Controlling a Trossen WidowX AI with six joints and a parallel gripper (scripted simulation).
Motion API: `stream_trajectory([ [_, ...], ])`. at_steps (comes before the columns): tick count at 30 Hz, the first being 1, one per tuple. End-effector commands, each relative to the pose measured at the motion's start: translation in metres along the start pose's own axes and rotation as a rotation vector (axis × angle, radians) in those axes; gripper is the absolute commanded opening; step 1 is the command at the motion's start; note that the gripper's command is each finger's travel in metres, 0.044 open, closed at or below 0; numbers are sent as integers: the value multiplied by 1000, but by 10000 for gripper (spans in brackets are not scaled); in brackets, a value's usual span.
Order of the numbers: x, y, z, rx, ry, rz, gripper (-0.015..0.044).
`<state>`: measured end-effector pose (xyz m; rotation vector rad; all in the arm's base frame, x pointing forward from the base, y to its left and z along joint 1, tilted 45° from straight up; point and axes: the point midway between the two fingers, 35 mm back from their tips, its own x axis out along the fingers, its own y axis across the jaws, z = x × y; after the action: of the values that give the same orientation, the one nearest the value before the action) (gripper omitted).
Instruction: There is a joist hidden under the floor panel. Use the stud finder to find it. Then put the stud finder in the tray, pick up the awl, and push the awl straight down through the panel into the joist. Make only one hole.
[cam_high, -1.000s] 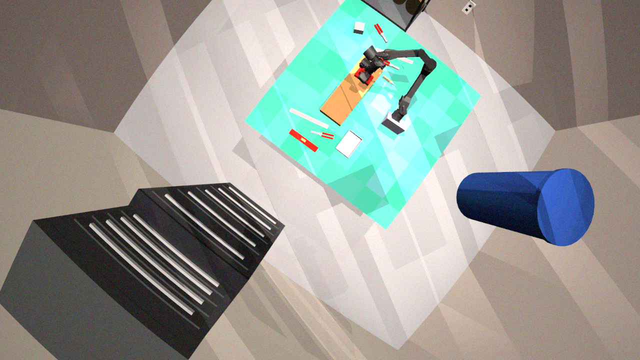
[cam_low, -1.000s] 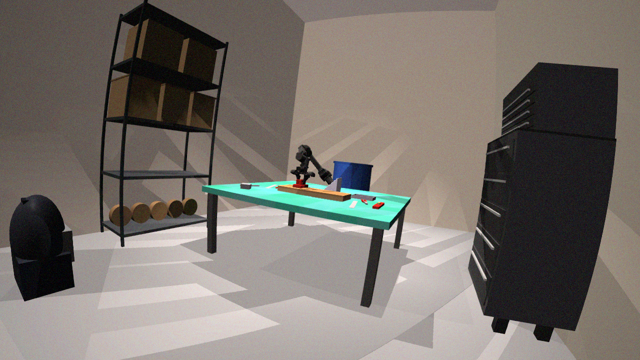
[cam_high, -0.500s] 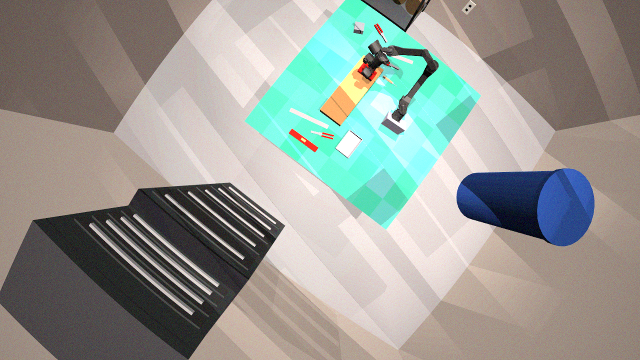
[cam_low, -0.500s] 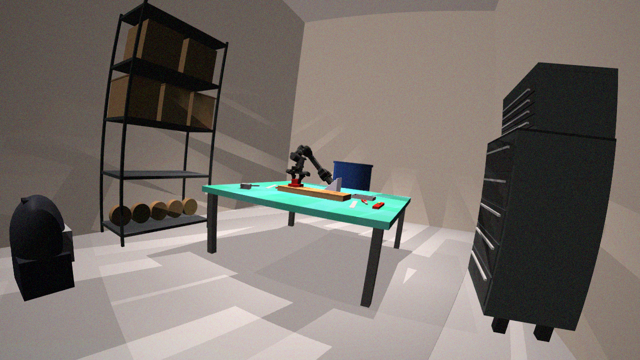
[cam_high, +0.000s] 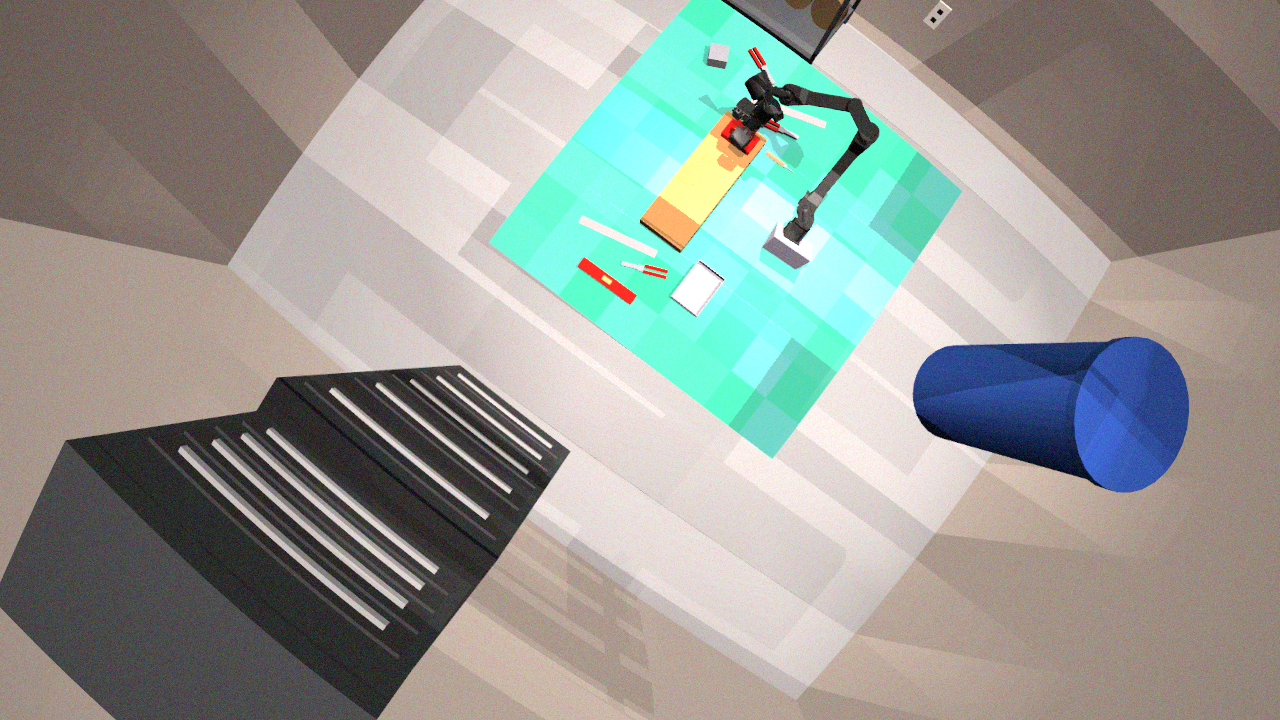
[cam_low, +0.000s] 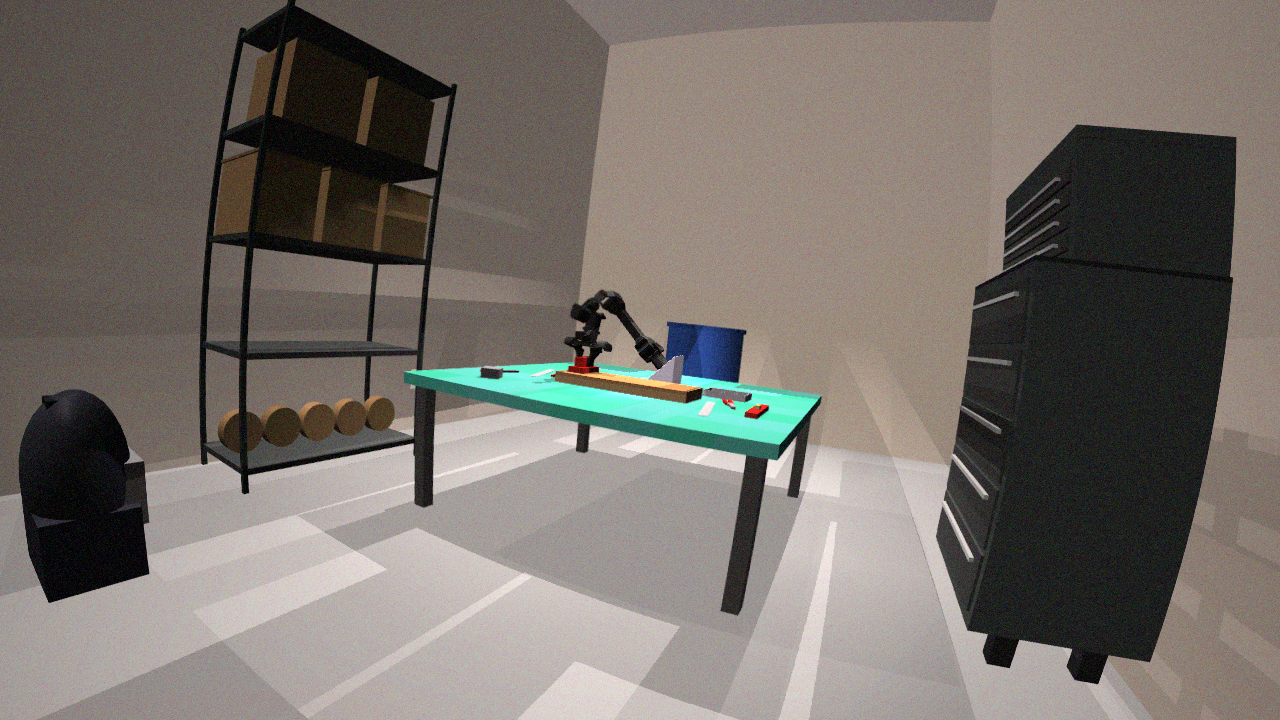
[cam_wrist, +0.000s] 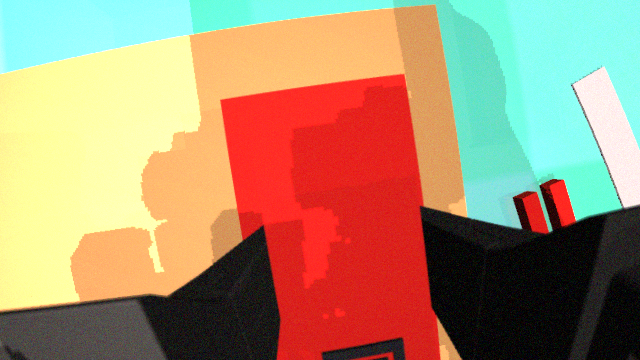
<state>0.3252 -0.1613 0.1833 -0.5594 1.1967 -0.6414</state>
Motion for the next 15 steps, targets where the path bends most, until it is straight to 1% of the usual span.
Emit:
stream_trajectory([
  [1,0,1,0,-1,0,1,0],
  [9,-2,1,1,-1,0,1,0],
  [15,-22,1,9,2,4,5,0],
])
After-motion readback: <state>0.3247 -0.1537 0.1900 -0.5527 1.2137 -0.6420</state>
